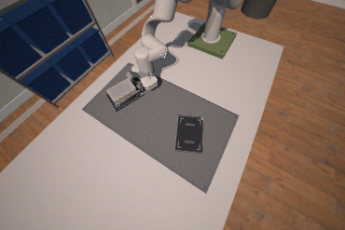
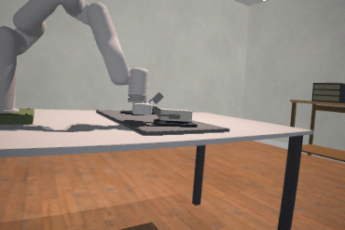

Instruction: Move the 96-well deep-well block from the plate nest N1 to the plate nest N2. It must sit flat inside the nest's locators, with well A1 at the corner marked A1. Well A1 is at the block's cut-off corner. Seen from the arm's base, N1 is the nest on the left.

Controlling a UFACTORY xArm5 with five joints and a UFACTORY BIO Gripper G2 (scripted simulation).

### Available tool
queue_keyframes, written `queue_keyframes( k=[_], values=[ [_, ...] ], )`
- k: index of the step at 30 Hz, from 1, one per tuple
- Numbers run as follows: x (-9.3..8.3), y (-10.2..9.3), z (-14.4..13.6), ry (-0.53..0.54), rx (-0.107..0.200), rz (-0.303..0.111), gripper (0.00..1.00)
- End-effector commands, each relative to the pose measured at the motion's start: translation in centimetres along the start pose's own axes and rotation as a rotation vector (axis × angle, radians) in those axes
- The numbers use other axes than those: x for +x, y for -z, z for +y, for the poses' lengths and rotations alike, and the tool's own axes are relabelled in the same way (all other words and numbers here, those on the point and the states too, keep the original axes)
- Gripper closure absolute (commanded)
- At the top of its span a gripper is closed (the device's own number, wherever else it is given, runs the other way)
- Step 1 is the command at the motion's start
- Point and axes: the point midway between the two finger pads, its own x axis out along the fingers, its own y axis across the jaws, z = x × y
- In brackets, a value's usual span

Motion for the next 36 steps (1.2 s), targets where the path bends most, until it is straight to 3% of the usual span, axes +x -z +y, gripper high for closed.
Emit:
queue_keyframes(
  k=[1, 36],
  values=[
    [0.13, -0.15, 0.01, 0.0, 0.0, -0.004, 1.0],
    [0.14, 0.37, 0.01, 0.0, 0.0, -0.004, 1.0]
  ],
)
